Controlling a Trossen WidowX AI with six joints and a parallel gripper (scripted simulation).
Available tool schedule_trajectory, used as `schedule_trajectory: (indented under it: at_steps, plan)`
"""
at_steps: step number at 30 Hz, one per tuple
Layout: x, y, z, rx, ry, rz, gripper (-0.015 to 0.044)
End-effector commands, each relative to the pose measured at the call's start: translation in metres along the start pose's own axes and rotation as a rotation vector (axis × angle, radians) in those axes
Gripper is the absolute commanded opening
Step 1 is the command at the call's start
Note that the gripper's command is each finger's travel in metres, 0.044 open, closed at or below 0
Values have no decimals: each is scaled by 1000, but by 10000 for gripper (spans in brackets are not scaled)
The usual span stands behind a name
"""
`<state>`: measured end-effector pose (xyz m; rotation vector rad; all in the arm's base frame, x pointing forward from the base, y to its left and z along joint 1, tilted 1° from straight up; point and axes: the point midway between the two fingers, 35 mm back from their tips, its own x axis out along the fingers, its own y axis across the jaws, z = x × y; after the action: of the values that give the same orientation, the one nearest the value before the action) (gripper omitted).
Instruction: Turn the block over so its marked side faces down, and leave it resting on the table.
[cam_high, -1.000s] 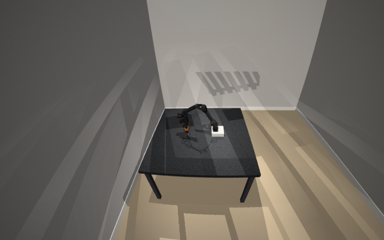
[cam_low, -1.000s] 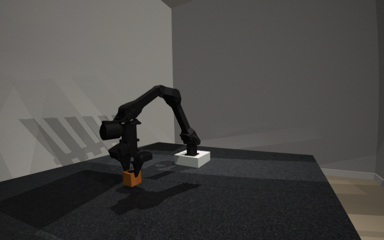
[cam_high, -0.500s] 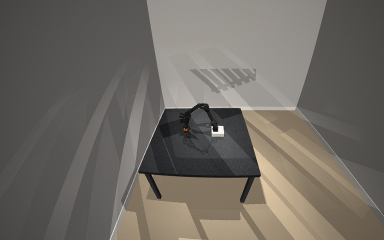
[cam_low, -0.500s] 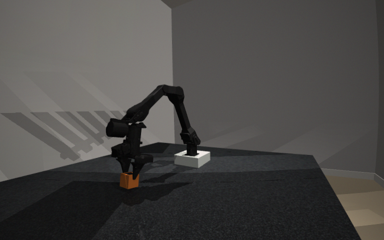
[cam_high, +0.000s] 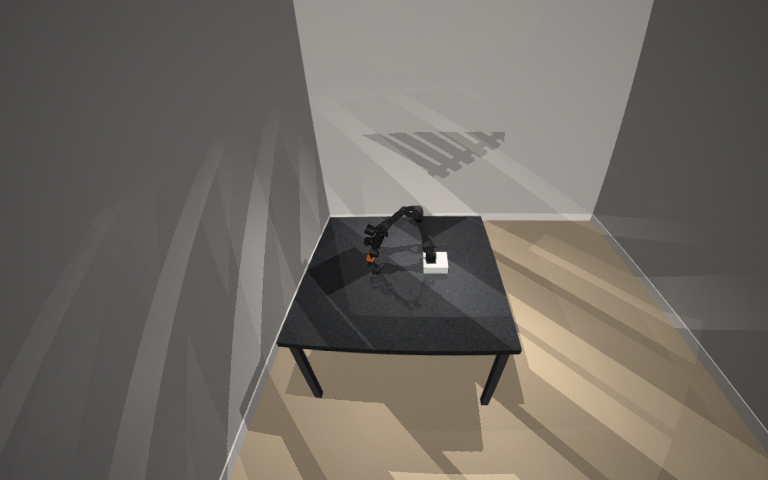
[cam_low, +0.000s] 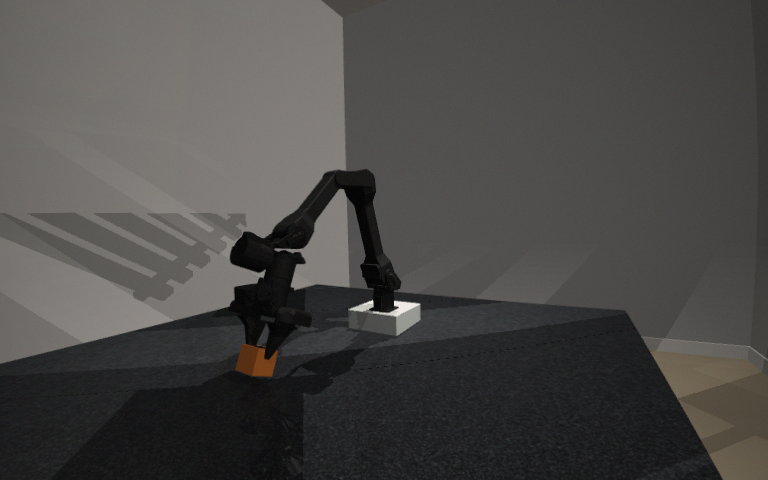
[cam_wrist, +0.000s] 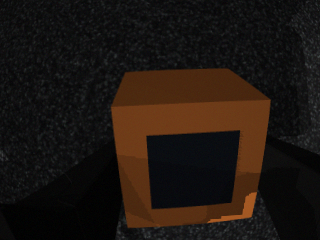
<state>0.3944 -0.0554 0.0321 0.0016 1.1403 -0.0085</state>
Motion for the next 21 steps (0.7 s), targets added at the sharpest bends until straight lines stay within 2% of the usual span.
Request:
schedule_trajectory:
  at_steps: [1,8,21]
  plan:
    - [-4,1,-1,-6,-55,2,0]
    - [-5,1,-3,-8,-107,2,0]
    - [22,-1,-2,-1,-302,3,0]
